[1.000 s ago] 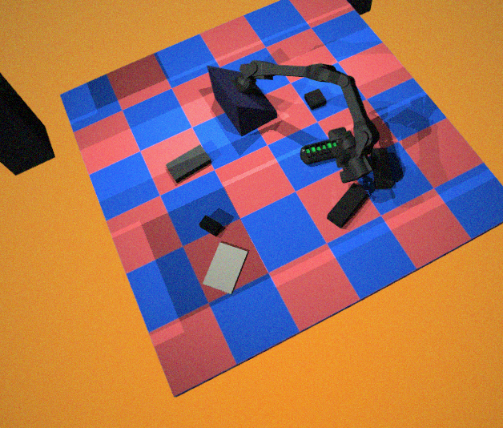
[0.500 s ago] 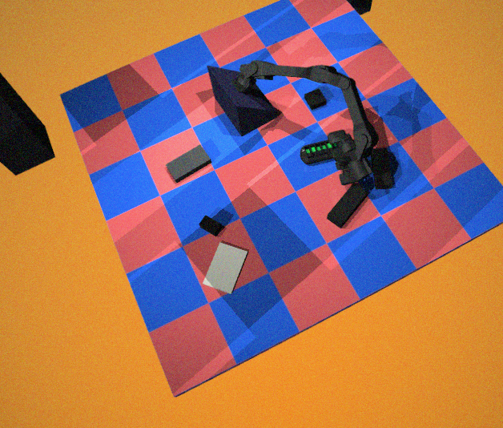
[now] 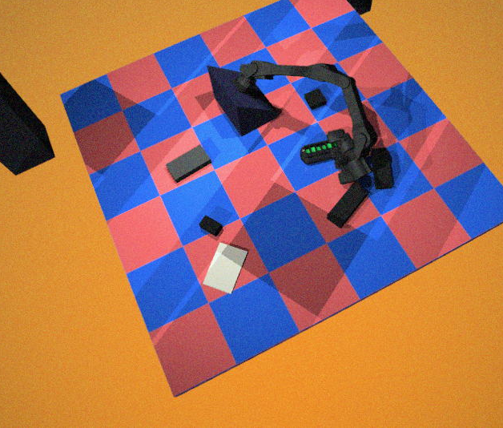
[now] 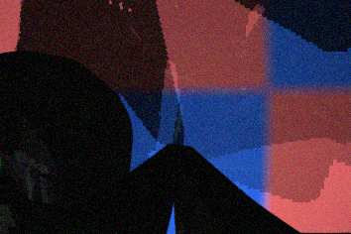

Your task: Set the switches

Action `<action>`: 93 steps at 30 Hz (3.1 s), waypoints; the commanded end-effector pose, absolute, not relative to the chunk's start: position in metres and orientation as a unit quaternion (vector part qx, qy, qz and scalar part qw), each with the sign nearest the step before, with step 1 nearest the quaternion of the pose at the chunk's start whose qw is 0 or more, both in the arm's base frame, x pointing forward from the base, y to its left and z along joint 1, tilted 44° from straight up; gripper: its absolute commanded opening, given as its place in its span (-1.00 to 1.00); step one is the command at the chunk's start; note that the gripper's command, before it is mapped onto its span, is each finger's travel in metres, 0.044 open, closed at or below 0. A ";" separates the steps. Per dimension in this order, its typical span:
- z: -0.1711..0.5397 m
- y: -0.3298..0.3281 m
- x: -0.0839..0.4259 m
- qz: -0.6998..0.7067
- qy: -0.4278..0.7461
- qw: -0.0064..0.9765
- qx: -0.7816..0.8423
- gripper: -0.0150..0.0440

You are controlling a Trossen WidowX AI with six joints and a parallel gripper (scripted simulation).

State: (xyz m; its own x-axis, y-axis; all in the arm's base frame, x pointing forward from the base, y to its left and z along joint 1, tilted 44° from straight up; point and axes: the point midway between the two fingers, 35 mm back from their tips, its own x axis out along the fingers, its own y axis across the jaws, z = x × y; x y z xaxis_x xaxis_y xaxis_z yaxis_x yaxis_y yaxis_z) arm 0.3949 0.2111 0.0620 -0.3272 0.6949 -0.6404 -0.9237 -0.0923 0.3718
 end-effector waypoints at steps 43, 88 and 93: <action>0.069 0.214 0.358 0.722 0.376 0.561 -0.149 -0.49; 0.095 0.157 0.389 0.700 0.341 0.601 -0.181 -0.49; 0.090 0.147 0.379 0.690 0.318 0.617 -0.203 -0.49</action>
State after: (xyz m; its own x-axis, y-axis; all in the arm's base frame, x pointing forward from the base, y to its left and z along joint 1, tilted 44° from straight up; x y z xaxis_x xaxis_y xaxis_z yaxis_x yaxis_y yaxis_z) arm 0.3853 0.1541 0.0916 -0.1884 0.7225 -0.6652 -0.9718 -0.0396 0.2323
